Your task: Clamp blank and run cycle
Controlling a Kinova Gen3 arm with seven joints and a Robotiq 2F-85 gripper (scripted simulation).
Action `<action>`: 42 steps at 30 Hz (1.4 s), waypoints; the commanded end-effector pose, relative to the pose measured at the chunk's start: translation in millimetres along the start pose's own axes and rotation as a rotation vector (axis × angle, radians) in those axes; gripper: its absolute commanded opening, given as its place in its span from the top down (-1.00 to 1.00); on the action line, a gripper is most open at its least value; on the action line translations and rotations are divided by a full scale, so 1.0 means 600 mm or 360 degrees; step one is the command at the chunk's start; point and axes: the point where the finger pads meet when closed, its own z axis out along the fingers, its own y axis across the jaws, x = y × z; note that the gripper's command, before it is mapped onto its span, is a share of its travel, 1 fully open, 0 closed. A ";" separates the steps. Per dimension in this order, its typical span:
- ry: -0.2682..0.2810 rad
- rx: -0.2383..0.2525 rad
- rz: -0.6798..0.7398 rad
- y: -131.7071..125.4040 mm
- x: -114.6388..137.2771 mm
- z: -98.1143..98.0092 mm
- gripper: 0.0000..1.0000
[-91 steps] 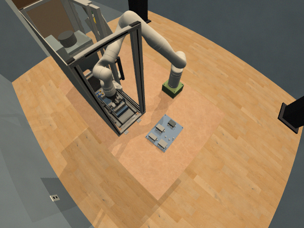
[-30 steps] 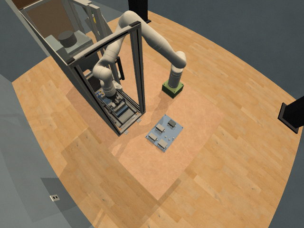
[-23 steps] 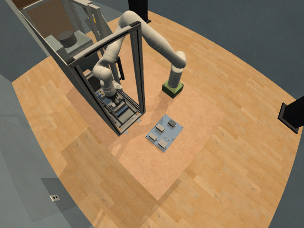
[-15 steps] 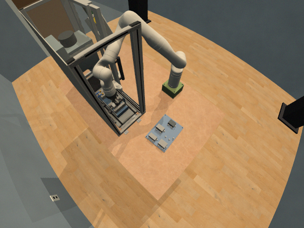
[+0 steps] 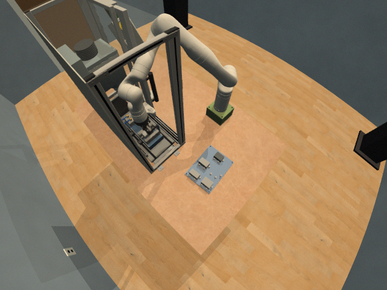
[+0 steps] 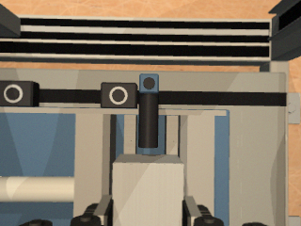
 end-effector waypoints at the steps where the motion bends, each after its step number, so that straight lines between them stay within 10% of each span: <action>1: -0.0005 0.0004 0.0000 0.003 -0.001 0.000 0.80; 42: -0.0004 0.0004 0.0000 0.001 0.006 -0.001 0.80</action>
